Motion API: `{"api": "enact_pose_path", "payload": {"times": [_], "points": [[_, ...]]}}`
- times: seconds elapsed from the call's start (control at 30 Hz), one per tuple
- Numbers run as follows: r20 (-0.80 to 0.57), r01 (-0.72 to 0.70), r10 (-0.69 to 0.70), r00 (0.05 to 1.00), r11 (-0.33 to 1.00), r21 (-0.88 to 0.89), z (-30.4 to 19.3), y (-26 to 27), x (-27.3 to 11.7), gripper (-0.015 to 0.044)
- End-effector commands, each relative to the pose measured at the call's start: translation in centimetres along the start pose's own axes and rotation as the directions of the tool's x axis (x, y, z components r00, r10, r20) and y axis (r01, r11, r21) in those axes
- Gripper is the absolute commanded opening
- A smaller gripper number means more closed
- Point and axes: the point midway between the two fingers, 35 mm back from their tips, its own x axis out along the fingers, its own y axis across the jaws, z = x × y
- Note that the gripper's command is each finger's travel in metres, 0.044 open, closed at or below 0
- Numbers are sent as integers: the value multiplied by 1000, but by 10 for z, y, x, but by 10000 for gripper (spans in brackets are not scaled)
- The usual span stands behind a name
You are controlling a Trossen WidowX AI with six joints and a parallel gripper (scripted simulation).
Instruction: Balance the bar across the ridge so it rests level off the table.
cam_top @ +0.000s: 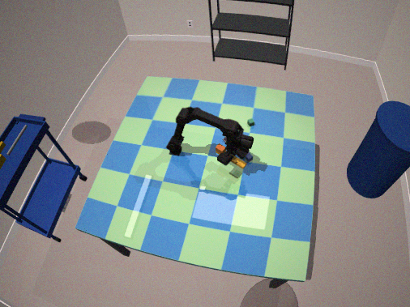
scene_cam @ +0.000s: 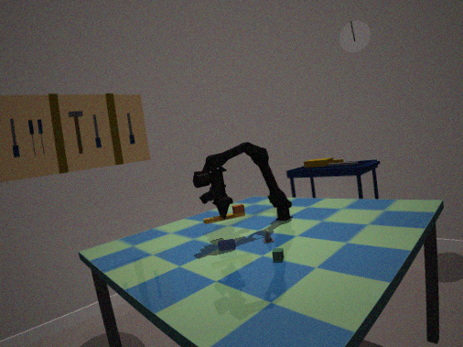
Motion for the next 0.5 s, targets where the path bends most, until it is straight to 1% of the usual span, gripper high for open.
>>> {"api": "enact_pose_path", "payload": {"times": [0.0, 0.47], "points": [[7, -4, 4, 1000, 1000, 25, -6, 13, -2, 0], [5, -8, 8, 1000, 993, 116, -33, 61, -3, 0]]}}
